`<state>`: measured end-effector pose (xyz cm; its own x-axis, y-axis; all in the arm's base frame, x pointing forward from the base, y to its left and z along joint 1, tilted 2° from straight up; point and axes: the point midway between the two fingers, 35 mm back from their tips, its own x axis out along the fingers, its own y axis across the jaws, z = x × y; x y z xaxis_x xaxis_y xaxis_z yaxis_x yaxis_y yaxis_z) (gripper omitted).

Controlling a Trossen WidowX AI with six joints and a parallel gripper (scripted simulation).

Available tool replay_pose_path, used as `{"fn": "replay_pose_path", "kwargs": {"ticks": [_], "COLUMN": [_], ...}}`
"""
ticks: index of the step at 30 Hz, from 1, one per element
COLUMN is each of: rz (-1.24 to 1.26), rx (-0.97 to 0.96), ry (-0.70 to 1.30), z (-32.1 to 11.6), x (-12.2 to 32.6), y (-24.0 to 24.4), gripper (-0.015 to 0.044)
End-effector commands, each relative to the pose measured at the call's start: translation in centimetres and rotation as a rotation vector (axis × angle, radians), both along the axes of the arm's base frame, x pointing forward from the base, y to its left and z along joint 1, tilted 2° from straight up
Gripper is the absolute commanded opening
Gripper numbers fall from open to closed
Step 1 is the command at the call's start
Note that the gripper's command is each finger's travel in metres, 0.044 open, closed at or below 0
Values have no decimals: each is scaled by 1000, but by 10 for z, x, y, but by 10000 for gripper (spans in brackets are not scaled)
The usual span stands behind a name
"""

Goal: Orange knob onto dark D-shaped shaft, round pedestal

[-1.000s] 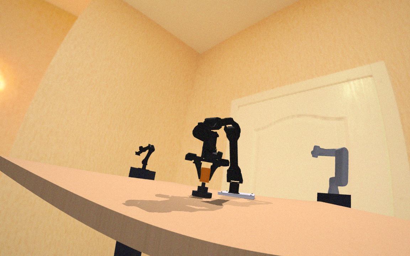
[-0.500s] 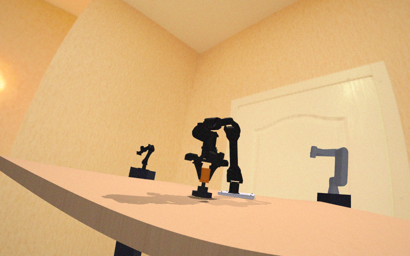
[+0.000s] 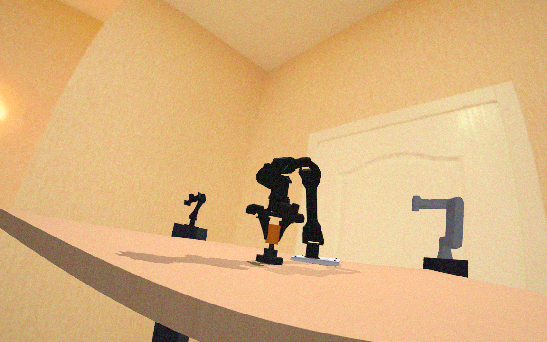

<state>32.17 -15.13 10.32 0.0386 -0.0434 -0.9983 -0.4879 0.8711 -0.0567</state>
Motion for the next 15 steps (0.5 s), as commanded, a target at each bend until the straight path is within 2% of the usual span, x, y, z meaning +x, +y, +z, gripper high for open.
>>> {"fn": "replay_pose_path", "kwargs": {"ticks": [1, 15], "rz": [5, 58], "rx": [1, -1], "ry": [-3, 0], "z": [-1, 5], "x": [-1, -4], "y": [1, 3], "gripper": [0, 0]}}
